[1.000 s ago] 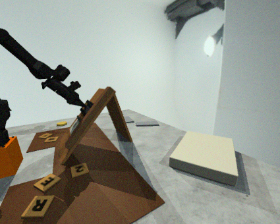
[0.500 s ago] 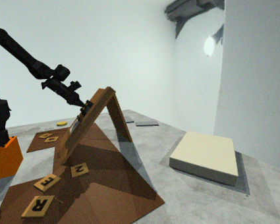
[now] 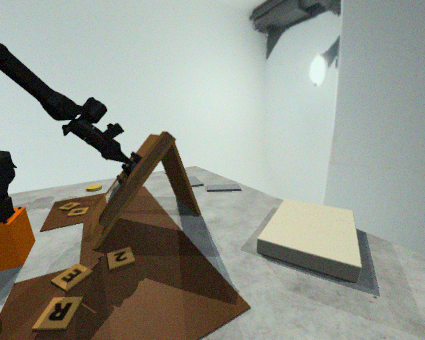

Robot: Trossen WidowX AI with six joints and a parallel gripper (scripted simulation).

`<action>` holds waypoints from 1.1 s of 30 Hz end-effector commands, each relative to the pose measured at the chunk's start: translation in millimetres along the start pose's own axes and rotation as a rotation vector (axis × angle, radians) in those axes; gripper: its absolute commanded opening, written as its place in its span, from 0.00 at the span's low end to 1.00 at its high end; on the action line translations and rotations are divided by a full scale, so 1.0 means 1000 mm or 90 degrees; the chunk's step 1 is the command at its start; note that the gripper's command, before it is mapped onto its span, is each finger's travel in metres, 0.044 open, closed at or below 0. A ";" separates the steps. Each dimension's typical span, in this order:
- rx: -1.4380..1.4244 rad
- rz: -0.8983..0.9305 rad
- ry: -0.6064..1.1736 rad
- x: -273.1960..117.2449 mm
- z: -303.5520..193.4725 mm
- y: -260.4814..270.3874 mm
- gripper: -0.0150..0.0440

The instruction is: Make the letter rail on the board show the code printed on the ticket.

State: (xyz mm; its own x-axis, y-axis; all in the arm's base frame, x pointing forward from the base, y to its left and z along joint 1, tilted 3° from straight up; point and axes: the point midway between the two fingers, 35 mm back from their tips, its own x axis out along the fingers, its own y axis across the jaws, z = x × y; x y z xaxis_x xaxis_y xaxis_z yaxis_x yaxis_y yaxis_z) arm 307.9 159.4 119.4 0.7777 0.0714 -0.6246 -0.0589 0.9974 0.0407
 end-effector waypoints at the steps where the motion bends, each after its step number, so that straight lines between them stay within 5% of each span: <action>1: -0.001 0.004 -0.003 -0.001 0.001 -0.002 0.25; 33: -0.002 0.003 -0.003 -0.001 0.002 -0.023 0.25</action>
State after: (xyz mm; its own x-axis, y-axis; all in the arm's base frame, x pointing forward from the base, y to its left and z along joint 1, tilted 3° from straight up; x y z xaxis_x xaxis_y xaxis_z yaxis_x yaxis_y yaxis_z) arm 309.5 137.9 119.9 0.7782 0.0707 -0.6241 -0.0589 0.9975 0.0396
